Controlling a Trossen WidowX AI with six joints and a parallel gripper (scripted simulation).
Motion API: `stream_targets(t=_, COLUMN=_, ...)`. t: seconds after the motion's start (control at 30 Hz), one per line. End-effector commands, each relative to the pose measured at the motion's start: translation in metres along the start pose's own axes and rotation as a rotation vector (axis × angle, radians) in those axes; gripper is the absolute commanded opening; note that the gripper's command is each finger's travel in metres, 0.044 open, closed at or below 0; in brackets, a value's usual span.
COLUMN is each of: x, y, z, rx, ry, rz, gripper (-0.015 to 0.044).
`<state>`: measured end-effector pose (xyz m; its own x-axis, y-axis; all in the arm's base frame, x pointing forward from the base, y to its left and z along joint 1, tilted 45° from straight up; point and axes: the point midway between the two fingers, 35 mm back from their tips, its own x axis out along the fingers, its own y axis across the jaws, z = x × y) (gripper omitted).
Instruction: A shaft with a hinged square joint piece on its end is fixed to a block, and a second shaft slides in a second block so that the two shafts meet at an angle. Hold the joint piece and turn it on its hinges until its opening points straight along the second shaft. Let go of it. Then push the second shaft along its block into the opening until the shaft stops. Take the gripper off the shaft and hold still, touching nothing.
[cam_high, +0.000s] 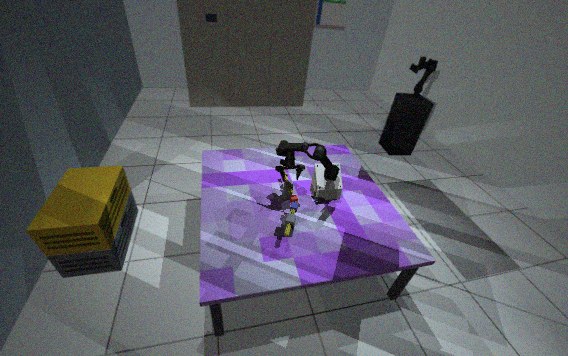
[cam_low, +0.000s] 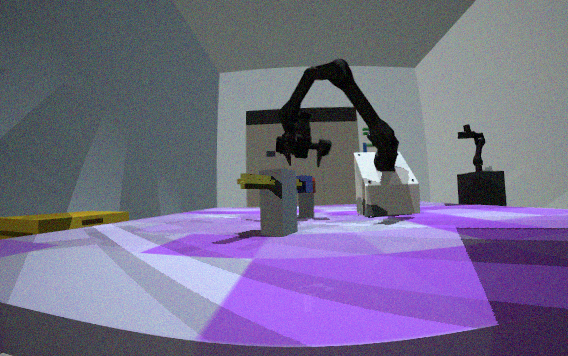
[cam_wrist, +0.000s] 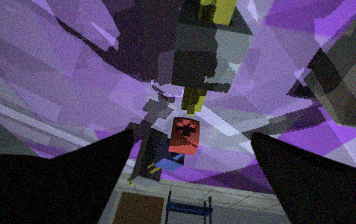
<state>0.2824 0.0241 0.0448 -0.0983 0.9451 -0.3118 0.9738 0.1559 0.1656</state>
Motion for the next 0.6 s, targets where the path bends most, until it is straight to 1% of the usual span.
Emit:
stream_targets(t=0.0, x=-0.006, y=-0.001, z=0.013, rx=-0.106, ry=-0.03, rz=-0.011, gripper=0.044)
stream_targets(t=0.23, x=-0.02, y=-0.003, z=0.041, rx=-0.338, ry=-0.093, rz=-0.039, gripper=0.044)
stream_targets(t=0.57, x=-0.041, y=-0.011, z=0.082, rx=-0.647, ry=-0.18, rz=-0.12, gripper=0.044)
